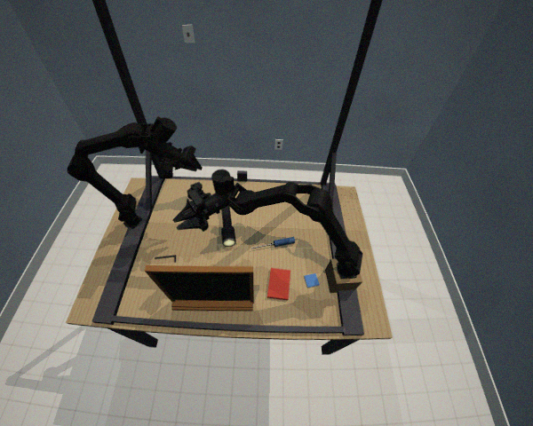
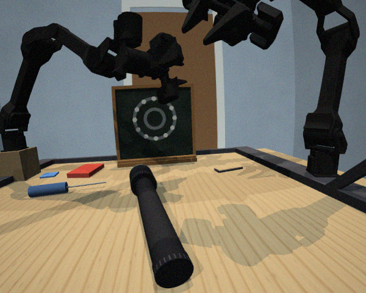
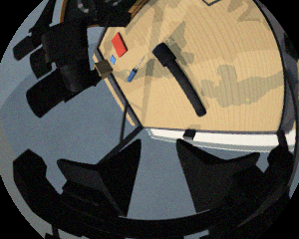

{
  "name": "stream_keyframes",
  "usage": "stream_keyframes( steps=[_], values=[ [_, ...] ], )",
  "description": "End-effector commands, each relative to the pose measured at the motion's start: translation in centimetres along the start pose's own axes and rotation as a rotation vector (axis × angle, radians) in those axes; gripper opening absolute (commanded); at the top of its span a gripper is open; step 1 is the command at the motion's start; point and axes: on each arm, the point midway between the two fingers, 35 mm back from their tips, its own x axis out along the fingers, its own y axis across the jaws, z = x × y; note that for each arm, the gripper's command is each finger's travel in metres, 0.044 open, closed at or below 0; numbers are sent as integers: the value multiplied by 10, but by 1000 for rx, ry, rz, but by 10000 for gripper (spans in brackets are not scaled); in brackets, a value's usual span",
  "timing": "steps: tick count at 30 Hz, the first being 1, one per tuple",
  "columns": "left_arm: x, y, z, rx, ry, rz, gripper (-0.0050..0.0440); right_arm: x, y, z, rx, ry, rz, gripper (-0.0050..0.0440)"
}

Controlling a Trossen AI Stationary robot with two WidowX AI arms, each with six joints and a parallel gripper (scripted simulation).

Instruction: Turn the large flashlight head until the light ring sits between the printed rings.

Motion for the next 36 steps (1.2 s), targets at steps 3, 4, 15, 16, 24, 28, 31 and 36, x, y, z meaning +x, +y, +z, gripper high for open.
stream_keyframes(
  steps=[3,4,15,16,24,28,31,36],
  values=[
    [-2,45,-11,-139,-60,4,260,-1,11,11,-140,12,77,198],
    [-2,49,-16,-161,-70,-2,260,-1,14,14,-172,7,96,198],
    [-16,115,-62,-475,-197,-51,260,-2,43,49,-565,-72,295,198],
    [-16,115,-62,-475,-197,-51,260,-2,43,49,-565,-72,295,198],
    [-34,143,-95,-666,-269,-104,260,-8,57,74,-818,-184,405,198],
    [-48,156,-114,-776,-311,-139,260,-13,64,89,-963,-267,458,198],
    [-60,163,-127,-856,-340,-169,260,-18,68,99,-1072,-339,491,198],
    [-72,169,-141,-935,-368,-202,260,-23,72,110,-1180,-419,517,198]
  ],
)
